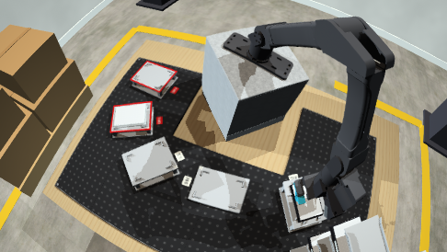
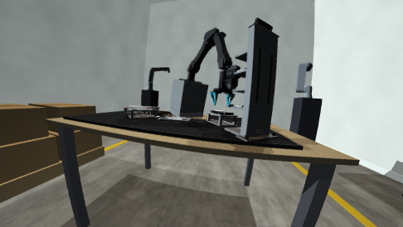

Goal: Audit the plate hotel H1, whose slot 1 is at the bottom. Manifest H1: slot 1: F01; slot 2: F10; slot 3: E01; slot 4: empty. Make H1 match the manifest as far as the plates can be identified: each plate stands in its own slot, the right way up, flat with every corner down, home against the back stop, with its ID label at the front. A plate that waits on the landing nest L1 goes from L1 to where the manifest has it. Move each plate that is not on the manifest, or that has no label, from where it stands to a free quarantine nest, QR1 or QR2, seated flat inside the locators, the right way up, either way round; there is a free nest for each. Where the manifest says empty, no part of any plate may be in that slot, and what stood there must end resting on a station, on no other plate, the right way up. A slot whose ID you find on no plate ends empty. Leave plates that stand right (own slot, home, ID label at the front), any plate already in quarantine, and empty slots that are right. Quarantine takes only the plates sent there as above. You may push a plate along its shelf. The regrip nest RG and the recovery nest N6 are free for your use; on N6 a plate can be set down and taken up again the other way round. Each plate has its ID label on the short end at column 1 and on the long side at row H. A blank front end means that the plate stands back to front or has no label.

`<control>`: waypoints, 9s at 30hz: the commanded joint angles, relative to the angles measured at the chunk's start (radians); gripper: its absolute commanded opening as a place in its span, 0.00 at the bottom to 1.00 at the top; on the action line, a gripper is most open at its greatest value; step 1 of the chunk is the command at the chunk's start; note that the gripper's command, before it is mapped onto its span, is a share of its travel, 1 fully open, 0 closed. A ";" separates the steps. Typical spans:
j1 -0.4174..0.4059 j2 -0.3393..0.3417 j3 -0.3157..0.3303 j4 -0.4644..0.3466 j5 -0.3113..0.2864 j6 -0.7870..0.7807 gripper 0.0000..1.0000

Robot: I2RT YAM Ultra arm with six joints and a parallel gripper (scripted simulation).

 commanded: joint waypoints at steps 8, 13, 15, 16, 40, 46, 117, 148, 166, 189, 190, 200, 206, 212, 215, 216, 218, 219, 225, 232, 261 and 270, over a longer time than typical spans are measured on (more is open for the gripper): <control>-0.001 0.018 0.011 0.035 0.000 0.001 1.00; -0.001 0.039 0.016 0.051 0.000 0.001 1.00; -0.001 0.048 0.019 0.058 0.000 0.001 1.00; -0.001 0.052 0.020 0.061 0.000 0.001 1.00; -0.001 0.141 0.049 0.121 0.000 0.000 1.00; -0.001 0.141 0.049 0.121 0.000 0.000 0.86; -0.001 -0.007 0.006 0.016 0.000 0.001 0.86; 0.000 -0.109 -0.006 -0.075 0.000 0.001 0.86; 0.000 -0.227 0.004 -0.203 0.000 0.002 0.86; 0.000 -0.356 0.058 -0.385 0.000 0.002 0.86; 0.000 -0.356 0.058 -0.385 0.000 0.002 0.86; -0.064 -0.374 0.028 -0.373 -0.012 0.056 0.86; -0.120 -0.386 0.008 -0.366 -0.023 0.101 0.86; -0.158 -0.391 -0.002 -0.362 -0.030 0.130 0.86; -0.187 -0.394 -0.008 -0.360 -0.035 0.151 0.86; -0.197 -0.395 -0.010 -0.359 -0.037 0.158 0.86; -0.216 -0.397 -0.014 -0.358 -0.041 0.173 0.86; -0.226 -0.397 -0.015 -0.357 -0.043 0.180 0.86; -0.285 -0.397 -0.019 -0.356 -0.053 0.222 0.86; -0.333 -0.393 -0.017 -0.356 -0.062 0.229 0.86; -0.578 -0.331 0.051 -0.381 -0.104 -0.012 0.86; -0.648 -0.315 0.064 -0.386 -0.115 -0.033 0.86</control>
